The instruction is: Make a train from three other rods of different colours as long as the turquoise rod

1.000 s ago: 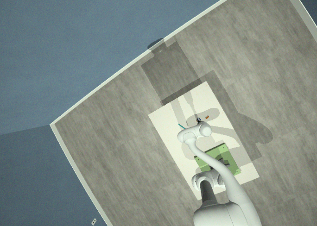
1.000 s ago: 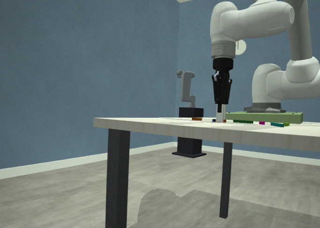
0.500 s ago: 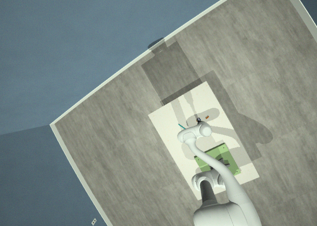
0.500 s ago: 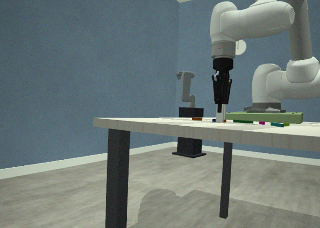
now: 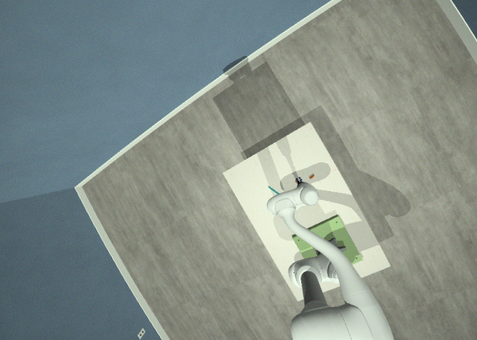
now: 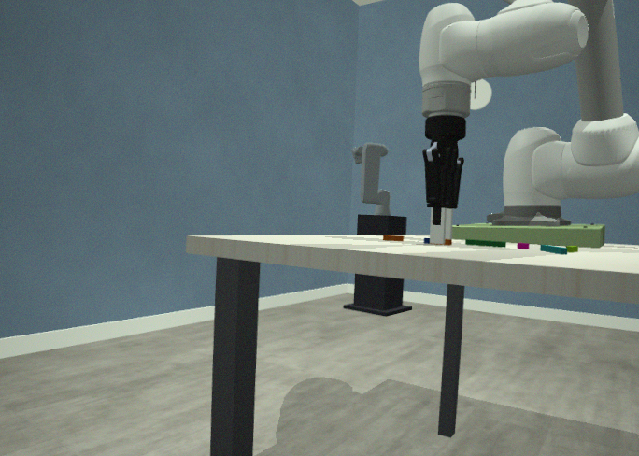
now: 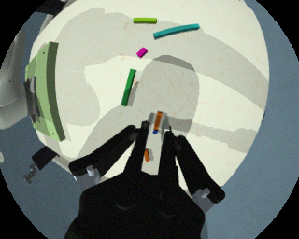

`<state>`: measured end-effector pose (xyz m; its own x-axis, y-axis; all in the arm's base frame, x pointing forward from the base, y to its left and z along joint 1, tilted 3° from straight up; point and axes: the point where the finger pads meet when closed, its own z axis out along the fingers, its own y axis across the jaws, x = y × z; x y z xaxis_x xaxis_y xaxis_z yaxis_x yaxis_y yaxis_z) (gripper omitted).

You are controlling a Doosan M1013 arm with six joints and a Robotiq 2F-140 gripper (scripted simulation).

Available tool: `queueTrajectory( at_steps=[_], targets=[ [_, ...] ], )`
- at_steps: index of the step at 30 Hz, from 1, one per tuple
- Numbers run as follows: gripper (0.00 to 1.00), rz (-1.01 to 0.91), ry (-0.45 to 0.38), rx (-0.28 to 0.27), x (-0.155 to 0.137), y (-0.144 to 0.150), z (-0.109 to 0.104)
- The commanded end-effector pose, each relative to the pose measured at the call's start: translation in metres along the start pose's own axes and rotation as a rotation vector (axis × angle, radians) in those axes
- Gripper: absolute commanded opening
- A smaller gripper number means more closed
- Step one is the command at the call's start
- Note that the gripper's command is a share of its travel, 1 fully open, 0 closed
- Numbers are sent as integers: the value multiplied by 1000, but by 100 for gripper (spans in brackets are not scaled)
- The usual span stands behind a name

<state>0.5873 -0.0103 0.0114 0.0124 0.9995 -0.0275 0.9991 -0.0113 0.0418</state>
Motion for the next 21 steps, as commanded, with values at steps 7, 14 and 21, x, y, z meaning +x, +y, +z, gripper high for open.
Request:
queueTrajectory(
  at_steps=[7, 14, 21],
  targets=[
    [15, 0, 0, 0, 0, 0, 0],
    [15, 0, 0, 0, 0, 0, -5],
    [15, 0, 0, 0, 0, 0, -22]
  ],
)
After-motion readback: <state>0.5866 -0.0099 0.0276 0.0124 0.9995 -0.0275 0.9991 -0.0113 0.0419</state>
